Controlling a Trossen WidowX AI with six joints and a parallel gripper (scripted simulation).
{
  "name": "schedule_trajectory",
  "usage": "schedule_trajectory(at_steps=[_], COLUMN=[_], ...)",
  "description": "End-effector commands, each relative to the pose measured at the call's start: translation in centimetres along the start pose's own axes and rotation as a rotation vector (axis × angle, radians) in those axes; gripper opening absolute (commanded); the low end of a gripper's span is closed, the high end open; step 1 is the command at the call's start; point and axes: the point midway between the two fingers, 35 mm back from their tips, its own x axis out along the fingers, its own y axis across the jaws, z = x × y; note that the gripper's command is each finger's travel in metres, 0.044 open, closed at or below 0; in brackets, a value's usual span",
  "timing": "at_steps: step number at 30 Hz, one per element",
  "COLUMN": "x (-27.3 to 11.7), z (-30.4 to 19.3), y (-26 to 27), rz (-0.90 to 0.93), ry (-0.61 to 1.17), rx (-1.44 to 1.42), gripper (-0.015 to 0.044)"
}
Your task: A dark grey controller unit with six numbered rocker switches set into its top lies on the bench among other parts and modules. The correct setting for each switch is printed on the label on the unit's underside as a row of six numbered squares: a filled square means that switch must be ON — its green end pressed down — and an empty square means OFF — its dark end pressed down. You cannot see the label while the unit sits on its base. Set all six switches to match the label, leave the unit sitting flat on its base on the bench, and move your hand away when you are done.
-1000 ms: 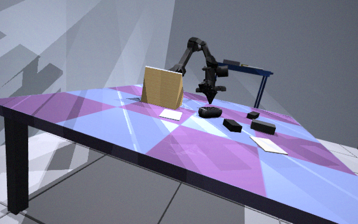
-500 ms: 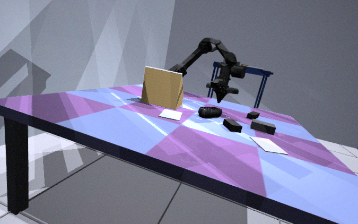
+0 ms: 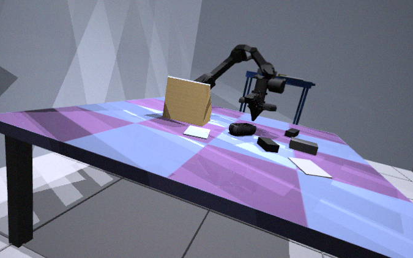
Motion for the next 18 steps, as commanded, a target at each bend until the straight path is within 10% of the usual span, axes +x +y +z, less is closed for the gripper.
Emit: schedule_trajectory(at_steps=[1,18], x=[0.7,3.1], z=[0.0,-0.1], y=[-0.1,-0.1], rz=[-0.004,-0.006], ry=[0.005,0.004], rx=[0.008,0.008], gripper=[0.0,0.0])
